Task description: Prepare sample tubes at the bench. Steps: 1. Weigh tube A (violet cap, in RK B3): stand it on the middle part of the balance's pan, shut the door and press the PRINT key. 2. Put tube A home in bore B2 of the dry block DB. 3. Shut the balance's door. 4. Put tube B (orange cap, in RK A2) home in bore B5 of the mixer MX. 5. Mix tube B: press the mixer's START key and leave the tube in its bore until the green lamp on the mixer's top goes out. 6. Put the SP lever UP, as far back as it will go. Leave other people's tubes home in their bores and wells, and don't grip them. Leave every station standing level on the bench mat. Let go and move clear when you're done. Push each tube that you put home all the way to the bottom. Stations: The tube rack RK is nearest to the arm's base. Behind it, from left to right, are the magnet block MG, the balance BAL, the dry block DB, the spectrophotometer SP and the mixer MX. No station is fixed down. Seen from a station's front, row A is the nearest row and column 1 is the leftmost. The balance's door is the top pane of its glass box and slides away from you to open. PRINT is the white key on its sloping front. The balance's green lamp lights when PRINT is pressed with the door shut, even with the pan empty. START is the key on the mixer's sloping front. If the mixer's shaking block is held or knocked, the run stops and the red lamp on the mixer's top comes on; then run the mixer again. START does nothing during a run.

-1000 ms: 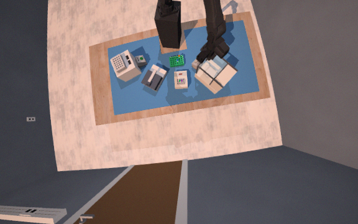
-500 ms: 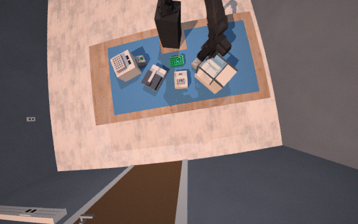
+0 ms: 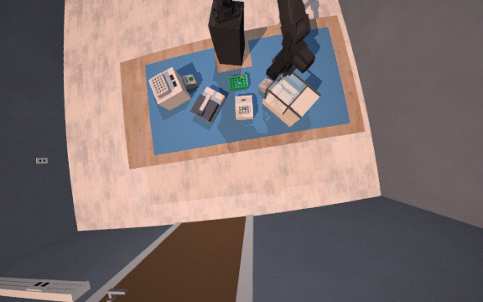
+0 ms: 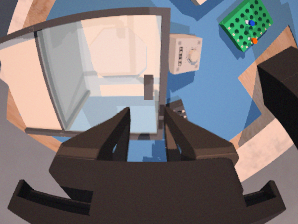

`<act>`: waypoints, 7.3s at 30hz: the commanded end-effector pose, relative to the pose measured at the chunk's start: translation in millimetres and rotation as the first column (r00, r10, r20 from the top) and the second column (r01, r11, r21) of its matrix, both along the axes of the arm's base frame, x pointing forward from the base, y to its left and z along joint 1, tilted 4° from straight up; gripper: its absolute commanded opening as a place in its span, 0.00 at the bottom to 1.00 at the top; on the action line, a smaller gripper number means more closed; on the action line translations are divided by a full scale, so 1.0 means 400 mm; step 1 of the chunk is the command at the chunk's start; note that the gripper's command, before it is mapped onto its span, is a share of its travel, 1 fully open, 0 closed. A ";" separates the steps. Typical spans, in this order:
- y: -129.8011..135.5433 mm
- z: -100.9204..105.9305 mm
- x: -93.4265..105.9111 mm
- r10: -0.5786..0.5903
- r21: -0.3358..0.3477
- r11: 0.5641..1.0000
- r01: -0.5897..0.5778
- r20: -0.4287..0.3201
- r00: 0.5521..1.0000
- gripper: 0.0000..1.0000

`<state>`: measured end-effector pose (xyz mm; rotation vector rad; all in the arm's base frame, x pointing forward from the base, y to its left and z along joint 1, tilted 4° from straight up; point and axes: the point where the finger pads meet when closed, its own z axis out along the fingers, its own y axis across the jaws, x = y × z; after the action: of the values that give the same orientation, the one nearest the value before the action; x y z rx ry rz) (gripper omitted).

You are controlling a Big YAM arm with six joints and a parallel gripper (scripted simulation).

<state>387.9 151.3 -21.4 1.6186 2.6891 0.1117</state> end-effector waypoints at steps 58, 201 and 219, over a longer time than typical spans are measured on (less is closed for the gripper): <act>-0.372 -0.437 -0.477 0.738 -0.032 0.675 -0.737 0.021 0.674 0.36; -0.365 -0.538 -0.438 0.759 -0.063 0.651 -0.757 0.044 0.649 0.36; -0.364 -0.554 -0.455 0.759 -0.049 0.651 -0.758 0.032 0.650 0.36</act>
<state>199.3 3.0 -238.9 0.3420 3.1085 0.0949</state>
